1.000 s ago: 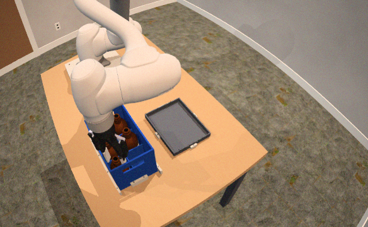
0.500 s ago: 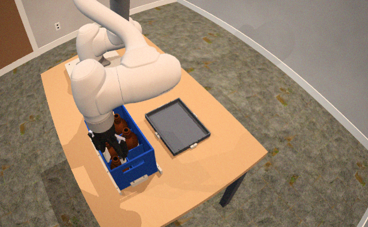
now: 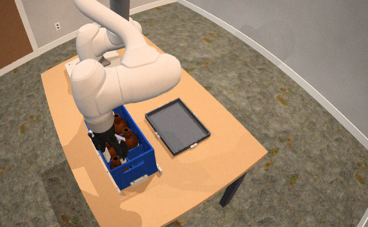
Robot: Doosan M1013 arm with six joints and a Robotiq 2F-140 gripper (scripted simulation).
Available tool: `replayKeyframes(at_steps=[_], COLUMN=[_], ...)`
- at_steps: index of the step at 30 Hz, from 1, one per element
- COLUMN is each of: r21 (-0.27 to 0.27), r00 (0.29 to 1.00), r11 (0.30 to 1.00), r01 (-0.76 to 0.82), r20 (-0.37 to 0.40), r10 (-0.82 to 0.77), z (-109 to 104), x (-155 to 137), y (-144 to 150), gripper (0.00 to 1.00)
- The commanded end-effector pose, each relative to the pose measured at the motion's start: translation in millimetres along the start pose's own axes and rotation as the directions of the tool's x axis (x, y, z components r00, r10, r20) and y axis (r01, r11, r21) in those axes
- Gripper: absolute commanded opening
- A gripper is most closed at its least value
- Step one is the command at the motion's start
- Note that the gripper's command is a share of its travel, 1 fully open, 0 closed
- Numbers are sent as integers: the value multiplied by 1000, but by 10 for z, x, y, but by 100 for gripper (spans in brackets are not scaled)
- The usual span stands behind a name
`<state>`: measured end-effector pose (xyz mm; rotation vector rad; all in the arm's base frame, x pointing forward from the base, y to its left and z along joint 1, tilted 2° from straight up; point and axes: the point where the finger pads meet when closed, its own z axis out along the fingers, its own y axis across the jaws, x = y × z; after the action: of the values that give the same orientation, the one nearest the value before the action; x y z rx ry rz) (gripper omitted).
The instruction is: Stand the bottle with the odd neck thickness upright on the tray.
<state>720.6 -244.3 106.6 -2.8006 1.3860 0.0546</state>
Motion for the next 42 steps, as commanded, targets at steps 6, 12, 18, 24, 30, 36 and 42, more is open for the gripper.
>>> replayKeyframes(at_steps=[6,12,18,24,30,36,42], r21=[0,0,0,0,0,0,0], r00=[1000,1000,1000,1000,1000,1000,1000], r11=[1000,1000,1000,1000,1000,1000,1000], r01=[0,0,0,0,0,0,0], r20=[0,0,0,0,0,0,0], r10=[0,0,0,0,0,0,0], z=[-2,-2,-2,-2,-2,-2,-2], x=[0,0,0,0,0,0,0], y=[0,0,0,0,0,0,0], gripper=[38,0,0,0,0,0,0])
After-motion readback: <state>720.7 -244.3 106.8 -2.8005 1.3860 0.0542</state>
